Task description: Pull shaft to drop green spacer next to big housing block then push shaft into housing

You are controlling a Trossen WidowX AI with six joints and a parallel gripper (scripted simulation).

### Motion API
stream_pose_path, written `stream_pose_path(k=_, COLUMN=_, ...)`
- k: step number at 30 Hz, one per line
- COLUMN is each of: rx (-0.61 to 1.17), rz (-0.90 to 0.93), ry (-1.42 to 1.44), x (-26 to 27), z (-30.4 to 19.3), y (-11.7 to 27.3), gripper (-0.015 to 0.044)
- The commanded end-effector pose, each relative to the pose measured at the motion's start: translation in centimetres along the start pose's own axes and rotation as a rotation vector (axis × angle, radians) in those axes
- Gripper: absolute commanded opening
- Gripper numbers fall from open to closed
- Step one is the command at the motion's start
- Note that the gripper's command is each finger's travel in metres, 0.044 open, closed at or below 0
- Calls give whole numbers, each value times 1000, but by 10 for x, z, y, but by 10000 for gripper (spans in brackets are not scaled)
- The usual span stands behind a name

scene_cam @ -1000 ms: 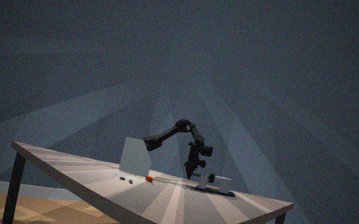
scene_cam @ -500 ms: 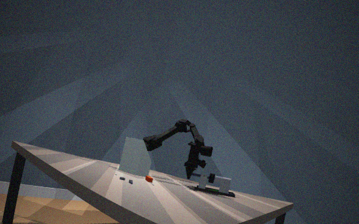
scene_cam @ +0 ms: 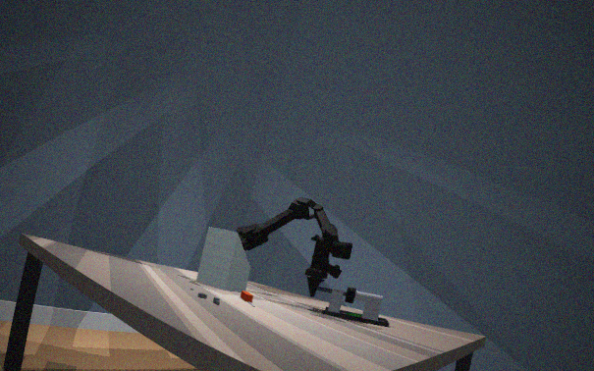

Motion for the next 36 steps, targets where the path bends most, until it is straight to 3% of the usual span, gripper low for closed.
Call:
stream_pose_path(k=1, rx=-2, rz=-5, ry=0, x=-1, z=2, y=1, gripper=0)
stream_pose_path(k=36, rx=-2, rz=-5, ry=0, x=-1, z=5, y=1, gripper=0)
Point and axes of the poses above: the point midway between the two fingers, 35 mm back from their tips, its own y axis back along the fingers, its own x axis across the jaws, z = x × y, the point moved 3 cm from there along y, back along the fingers, and after that the axes turned 7 degrees about y, right-handed, at the moved point
